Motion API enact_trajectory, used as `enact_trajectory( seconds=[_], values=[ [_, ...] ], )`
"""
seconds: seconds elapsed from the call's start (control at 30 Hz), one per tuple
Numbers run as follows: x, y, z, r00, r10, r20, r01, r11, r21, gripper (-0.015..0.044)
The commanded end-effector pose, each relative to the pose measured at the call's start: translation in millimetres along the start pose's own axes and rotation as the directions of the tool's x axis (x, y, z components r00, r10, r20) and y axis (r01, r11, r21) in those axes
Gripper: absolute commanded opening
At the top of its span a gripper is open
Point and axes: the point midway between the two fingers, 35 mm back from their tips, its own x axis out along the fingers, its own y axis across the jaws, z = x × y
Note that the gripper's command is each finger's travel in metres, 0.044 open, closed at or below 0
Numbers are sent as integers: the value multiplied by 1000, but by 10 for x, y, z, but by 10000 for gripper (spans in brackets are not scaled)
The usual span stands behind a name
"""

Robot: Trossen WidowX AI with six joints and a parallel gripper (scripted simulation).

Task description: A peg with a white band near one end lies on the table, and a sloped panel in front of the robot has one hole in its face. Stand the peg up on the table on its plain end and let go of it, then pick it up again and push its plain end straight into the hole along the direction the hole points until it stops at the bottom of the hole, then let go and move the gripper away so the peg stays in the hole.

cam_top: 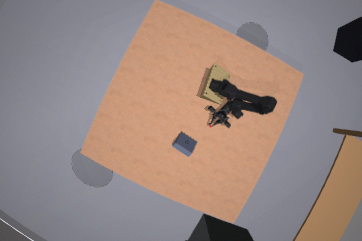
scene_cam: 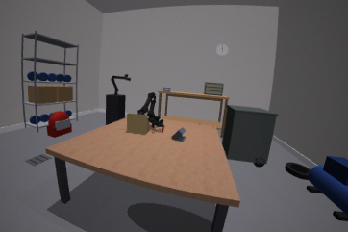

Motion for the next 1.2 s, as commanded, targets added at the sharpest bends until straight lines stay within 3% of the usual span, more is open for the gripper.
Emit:
enact_trajectory(
  seconds=[0.0, 1.17],
  values=[
    [-4, 2, -7, 1000, 0, -1, 0, 1000, 2, 49],
    [-65, -96, -52, 999, -20, 46, 20, 1000, -5, 49]
  ],
)
